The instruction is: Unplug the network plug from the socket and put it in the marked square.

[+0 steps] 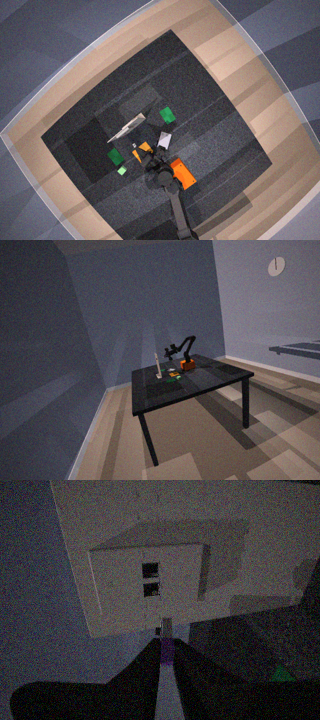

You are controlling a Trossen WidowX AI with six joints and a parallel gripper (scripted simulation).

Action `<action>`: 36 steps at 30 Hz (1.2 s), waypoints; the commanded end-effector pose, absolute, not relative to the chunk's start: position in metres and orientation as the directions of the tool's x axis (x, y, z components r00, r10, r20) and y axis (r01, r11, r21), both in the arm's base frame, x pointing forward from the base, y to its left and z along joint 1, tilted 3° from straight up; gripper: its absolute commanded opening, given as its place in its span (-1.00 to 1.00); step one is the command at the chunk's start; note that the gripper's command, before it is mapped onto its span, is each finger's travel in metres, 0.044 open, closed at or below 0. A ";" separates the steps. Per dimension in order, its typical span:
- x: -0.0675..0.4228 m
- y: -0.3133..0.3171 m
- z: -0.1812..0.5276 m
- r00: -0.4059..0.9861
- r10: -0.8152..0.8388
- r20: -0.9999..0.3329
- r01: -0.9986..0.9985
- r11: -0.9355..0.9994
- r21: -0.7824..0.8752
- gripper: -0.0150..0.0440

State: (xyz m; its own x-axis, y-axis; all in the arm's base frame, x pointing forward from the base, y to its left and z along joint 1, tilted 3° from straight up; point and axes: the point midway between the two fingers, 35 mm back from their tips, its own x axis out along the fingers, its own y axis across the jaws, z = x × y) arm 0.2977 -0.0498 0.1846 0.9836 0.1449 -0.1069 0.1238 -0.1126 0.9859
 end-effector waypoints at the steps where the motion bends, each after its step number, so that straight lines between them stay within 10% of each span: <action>1: 0.300 -0.045 0.171 0.977 0.140 -0.163 0.181 -0.124 0.976 -0.49; 36: 0.261 0.020 0.039 0.680 0.103 -0.726 0.729 0.013 0.684 -0.49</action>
